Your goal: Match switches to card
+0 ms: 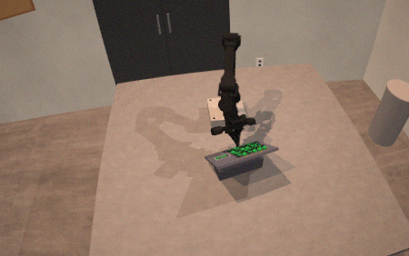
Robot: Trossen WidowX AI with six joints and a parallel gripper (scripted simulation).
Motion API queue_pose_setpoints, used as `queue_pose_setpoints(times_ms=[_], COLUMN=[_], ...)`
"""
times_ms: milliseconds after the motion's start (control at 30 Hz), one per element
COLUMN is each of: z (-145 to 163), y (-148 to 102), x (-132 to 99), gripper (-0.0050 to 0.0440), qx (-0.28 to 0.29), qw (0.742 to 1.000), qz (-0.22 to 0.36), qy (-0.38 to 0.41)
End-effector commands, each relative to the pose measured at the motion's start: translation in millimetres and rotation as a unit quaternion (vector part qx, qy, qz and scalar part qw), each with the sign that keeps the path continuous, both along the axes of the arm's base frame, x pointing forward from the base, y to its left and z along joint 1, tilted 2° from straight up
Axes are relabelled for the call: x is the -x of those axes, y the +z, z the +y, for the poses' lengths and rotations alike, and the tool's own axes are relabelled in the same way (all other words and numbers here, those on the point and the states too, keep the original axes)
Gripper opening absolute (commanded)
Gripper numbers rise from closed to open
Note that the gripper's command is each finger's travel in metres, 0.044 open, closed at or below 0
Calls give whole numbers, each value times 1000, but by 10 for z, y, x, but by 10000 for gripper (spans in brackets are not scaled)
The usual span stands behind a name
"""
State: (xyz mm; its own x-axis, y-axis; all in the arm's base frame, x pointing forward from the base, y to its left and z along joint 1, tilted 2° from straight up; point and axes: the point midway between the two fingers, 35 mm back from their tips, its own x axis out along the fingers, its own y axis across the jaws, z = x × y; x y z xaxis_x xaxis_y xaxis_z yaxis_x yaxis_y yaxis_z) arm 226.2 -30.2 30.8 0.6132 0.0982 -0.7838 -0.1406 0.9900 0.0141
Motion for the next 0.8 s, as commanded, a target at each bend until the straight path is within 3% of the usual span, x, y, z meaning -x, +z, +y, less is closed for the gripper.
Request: queue_pose_setpoints(times_ms=[0, 767], z=[0, 2], y=[-8, -31], x=[-1, -18], gripper=[0, 0], qx=[0, 0], qw=[1000, 1000], qz=[0, 0], qy=[-1, -1])
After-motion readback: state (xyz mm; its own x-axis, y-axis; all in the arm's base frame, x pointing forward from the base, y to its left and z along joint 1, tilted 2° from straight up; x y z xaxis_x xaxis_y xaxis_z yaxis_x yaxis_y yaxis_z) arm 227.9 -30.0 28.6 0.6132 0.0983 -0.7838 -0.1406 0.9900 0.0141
